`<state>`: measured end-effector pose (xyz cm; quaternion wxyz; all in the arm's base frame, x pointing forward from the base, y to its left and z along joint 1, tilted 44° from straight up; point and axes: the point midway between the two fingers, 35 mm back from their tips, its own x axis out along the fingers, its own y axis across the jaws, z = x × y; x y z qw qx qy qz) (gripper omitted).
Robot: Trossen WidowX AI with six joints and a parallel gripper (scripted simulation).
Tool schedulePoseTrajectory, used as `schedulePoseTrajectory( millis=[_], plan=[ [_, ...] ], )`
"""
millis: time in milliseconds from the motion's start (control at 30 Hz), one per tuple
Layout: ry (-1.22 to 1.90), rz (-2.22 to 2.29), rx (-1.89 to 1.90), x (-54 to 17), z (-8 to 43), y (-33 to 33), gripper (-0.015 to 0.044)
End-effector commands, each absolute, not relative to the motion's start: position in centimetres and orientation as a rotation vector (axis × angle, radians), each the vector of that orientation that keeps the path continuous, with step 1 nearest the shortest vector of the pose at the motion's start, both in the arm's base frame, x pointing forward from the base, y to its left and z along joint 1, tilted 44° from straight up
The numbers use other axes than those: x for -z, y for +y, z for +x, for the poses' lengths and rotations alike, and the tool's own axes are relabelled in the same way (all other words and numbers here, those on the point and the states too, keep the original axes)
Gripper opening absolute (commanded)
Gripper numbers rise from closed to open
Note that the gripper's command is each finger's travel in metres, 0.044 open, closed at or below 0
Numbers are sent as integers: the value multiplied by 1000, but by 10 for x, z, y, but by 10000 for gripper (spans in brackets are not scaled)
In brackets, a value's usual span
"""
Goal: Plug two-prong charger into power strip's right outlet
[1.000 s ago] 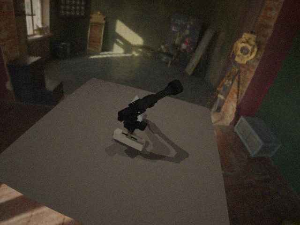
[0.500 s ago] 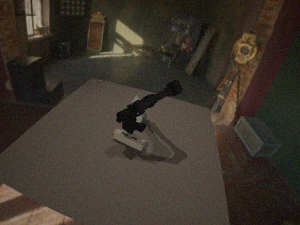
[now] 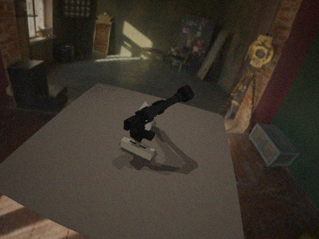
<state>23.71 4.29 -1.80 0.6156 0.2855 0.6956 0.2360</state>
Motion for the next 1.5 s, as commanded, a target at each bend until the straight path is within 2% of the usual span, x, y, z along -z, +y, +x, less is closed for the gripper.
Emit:
schedulePoseTrajectory(
  millis=[0, 1467],
  plan=[
    [1603, 664, -541, 17, 239, 43, 0],
    [1602, 664, -541, 18, 246, 43, 0]
  ],
)
